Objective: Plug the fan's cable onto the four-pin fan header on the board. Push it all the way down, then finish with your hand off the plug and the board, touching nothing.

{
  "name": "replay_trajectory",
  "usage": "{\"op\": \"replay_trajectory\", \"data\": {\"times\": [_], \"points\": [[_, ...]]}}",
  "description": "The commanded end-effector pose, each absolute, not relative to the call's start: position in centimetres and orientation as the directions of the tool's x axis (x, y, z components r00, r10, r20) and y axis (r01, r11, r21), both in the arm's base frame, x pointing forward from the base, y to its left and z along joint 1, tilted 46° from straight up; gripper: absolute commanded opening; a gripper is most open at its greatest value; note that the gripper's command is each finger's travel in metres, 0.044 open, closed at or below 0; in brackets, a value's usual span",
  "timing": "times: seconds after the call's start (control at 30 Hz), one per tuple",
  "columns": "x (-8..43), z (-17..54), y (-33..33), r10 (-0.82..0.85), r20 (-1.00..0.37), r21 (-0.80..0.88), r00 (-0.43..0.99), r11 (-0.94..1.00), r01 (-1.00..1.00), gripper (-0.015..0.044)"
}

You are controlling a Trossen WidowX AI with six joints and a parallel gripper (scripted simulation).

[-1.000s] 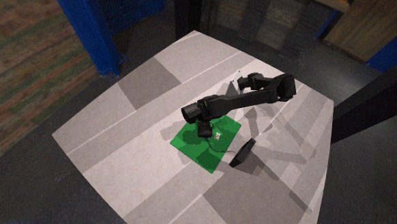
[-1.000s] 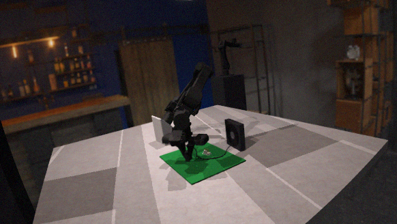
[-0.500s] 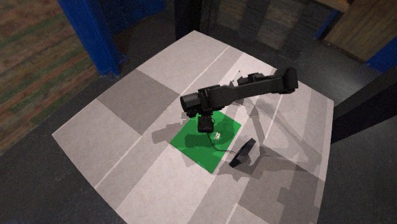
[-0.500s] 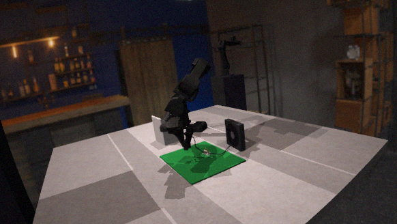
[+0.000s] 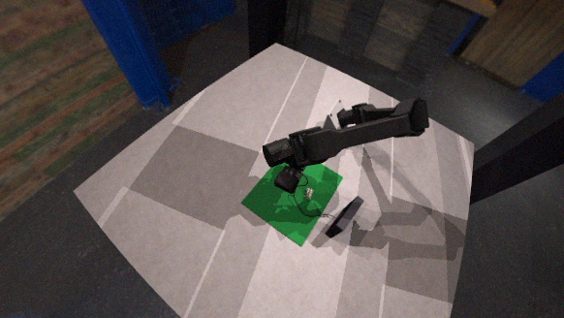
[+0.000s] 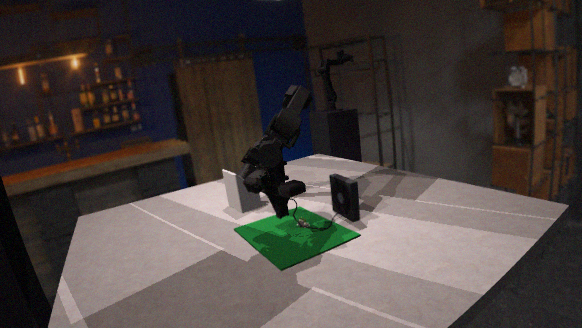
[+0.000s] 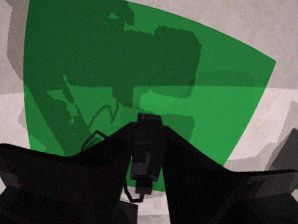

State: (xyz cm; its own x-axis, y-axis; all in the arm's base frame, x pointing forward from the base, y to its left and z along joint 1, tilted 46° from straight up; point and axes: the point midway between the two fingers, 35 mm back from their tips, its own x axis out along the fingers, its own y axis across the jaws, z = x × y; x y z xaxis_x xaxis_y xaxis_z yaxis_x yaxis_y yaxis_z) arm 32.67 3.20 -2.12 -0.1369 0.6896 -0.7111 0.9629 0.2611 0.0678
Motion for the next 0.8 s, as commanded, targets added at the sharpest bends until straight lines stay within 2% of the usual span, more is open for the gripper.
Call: {"op": "replay_trajectory", "data": {"times": [0.0,0.37,0.77], "points": [[32.5,-1.7,3.7,0.694,-0.707,-0.014,-0.139,0.183,0.983,0.0000],[32.3,-0.4,5.0,0.694,-0.706,-0.277,-0.139,-0.090,0.957,0.0000],[32.0,1.0,6.4,0.695,-0.705,-0.517,-0.140,-0.370,0.772,0.0000]]}}
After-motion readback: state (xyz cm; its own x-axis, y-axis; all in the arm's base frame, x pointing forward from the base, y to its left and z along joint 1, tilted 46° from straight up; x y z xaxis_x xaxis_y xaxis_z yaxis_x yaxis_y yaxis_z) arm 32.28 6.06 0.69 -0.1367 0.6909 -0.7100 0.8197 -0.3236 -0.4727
